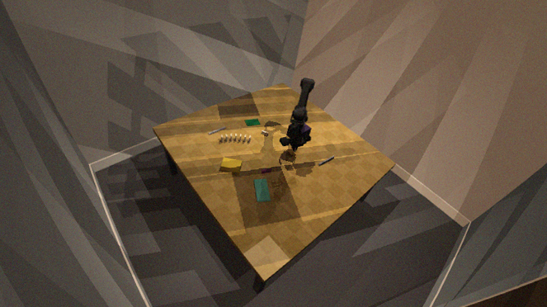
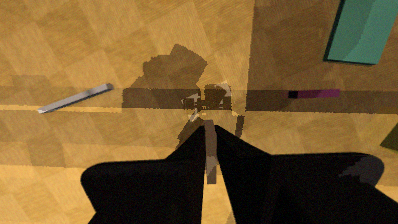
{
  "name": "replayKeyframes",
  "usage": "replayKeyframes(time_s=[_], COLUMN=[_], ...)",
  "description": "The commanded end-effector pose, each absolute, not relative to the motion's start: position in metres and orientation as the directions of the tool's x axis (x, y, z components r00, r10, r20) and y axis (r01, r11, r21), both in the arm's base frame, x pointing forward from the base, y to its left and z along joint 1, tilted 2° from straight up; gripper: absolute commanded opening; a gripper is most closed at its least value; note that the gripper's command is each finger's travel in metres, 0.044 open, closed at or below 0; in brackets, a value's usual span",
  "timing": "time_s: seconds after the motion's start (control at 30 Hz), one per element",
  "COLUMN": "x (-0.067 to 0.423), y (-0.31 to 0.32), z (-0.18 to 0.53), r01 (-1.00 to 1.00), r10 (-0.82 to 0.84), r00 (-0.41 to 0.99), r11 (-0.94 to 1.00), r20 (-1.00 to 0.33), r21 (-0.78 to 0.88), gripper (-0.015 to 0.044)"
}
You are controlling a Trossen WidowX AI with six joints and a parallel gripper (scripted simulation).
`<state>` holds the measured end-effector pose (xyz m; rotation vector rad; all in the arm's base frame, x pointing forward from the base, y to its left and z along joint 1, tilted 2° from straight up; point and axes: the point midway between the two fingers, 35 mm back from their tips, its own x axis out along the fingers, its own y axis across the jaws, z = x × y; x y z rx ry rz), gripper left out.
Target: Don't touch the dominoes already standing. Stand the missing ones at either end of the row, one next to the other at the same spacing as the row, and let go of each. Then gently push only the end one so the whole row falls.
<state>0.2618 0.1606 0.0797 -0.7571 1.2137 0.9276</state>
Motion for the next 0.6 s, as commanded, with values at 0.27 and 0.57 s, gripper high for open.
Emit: replayKeyframes(time_s=[0.27,0.57], x=[0.284,0.297], y=[0.167,0.165], z=[0.053,0.041], r01=[-0.860,-0.847], r10=[0.408,0.557], r00=[0.163,0.236], r11=[0.505,0.520], r20=[-0.898,-0.796], r21=[0.073,0.112], gripper=[0.0020,0.0020])
